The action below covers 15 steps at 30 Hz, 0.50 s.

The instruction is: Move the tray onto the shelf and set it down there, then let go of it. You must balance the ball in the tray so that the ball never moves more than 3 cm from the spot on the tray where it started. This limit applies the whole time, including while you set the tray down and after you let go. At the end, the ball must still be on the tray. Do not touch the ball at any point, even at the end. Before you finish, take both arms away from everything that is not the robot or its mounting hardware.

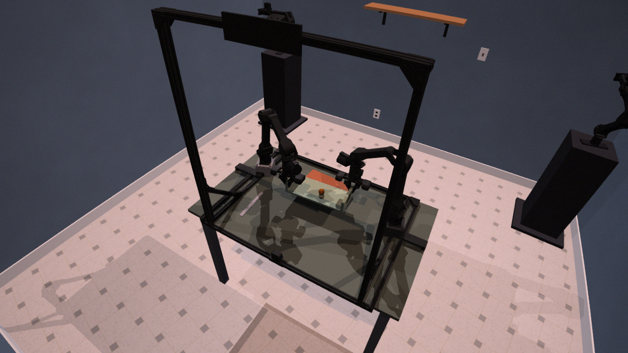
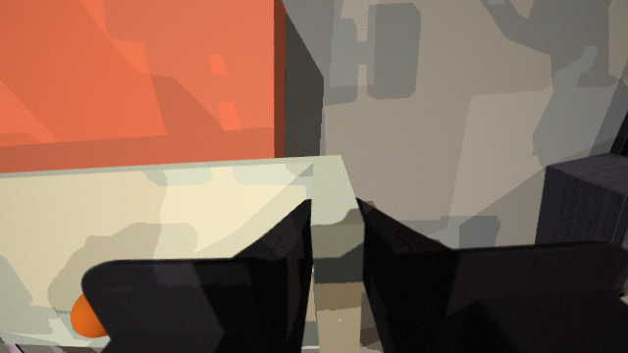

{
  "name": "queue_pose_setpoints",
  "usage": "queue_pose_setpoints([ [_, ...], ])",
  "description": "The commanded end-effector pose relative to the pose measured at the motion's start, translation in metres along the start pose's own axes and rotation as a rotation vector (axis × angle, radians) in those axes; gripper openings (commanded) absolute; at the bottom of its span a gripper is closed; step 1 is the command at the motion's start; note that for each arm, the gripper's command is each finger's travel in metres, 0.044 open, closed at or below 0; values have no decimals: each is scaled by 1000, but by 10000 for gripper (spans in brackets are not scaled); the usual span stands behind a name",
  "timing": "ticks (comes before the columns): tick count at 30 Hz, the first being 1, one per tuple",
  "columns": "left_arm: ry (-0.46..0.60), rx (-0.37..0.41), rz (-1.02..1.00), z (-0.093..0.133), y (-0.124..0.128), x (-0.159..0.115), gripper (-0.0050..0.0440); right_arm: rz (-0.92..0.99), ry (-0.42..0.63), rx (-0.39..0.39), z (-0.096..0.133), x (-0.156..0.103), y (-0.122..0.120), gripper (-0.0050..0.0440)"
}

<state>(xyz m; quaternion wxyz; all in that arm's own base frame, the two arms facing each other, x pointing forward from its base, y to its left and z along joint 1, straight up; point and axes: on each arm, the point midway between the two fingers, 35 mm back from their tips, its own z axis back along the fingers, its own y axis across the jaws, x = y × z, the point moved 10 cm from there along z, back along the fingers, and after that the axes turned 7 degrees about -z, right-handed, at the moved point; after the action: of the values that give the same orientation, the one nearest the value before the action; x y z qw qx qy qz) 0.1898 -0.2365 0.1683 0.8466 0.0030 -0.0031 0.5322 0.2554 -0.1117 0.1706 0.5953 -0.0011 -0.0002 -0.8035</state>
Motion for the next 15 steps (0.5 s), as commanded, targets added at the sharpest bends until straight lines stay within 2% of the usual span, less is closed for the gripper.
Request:
queue_pose_setpoints([
  [1, 10, 1, 2, 2, 1, 2, 20, 2, 4, 3, 0, 2, 1, 20],
  [4, 39, -8, 2, 3, 2, 7, 20, 2, 32, -5, -1, 7, 2, 20],
  [10, -19, 1, 2, 0, 1, 2, 20, 2, -25, 3, 3, 2, 1, 20],
  [15, 9, 0, 2, 2, 2, 7, 20, 2, 3, 2, 1, 8, 2, 20],
])
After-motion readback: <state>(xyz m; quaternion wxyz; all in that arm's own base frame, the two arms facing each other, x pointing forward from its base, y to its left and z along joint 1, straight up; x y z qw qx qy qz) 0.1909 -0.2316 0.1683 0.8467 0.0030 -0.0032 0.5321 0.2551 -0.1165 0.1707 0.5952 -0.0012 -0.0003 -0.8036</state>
